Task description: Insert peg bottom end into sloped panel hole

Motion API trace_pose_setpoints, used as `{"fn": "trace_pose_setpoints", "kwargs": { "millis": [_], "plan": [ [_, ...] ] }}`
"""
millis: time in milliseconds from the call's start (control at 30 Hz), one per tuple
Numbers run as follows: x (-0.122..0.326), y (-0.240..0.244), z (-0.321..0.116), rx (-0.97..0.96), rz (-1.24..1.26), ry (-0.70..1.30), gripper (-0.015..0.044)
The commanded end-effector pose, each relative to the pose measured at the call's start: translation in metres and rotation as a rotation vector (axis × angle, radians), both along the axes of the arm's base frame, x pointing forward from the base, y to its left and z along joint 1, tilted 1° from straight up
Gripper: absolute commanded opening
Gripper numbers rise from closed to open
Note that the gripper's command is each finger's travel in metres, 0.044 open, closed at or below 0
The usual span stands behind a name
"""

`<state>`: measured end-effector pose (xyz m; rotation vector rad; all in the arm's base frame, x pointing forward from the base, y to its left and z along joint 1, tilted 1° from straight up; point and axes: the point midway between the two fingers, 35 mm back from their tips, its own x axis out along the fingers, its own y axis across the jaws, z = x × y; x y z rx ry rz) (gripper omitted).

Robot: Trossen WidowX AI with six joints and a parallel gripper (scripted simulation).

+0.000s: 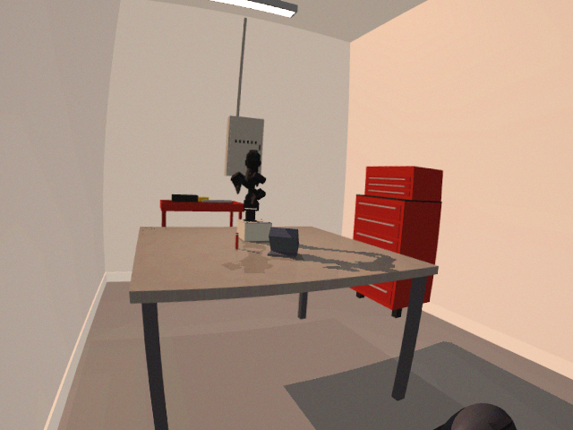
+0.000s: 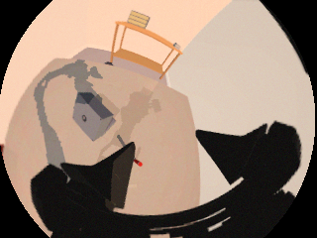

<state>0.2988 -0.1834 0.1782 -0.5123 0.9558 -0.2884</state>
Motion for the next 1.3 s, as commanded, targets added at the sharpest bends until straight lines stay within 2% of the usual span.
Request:
{"fn": "trace_pose_setpoints", "kwargs": {
  "millis": [0, 1267],
  "plan": [
    [-0.001, -0.004, -0.016, 0.071, -0.041, 0.04, 0.044],
    [-0.043, -0.019, -0.134, 0.633, -0.544, 0.391, 0.044]
  ]
}}
